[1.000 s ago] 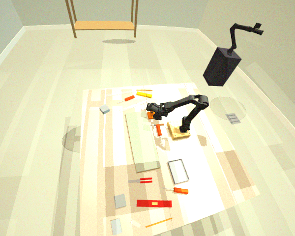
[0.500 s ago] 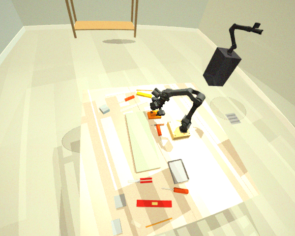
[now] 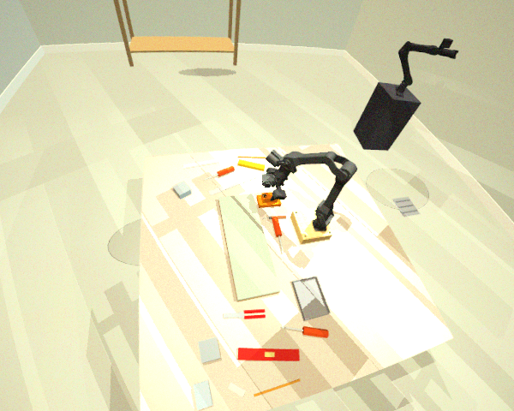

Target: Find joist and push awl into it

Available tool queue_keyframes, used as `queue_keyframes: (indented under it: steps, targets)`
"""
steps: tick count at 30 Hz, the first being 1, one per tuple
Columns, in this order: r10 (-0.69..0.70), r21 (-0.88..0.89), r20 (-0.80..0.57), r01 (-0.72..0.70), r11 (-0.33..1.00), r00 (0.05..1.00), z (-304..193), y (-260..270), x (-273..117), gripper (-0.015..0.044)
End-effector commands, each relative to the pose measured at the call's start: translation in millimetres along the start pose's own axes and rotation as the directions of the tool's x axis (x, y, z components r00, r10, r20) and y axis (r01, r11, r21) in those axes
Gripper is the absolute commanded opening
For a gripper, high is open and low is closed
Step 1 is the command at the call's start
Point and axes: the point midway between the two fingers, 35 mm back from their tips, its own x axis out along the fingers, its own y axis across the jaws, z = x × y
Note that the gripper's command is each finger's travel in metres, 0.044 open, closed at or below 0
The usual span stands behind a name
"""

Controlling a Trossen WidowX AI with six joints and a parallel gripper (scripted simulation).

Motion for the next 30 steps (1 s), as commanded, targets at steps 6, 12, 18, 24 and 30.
queue_keyframes:
  steps: [6,12,18,24,30]
  targets:
    - [0.005,0.008,0.004,-0.005,1.000,1.000,-2.9,0.1,13.7,0.0440]
    - [0.005,0.008,0.004,-0.005,1.000,1.000,-5.5,0.1,23.2,0.0440]
    - [0.005,0.008,0.004,-0.006,1.000,1.000,-8.3,0.4,32.5,0.0440]
    - [0.006,0.008,0.004,-0.006,1.000,1.000,-11.3,1.0,41.6,0.0440]
    - [0.006,0.008,0.004,-0.006,1.000,1.000,-13.1,1.5,46.8,0.0414]
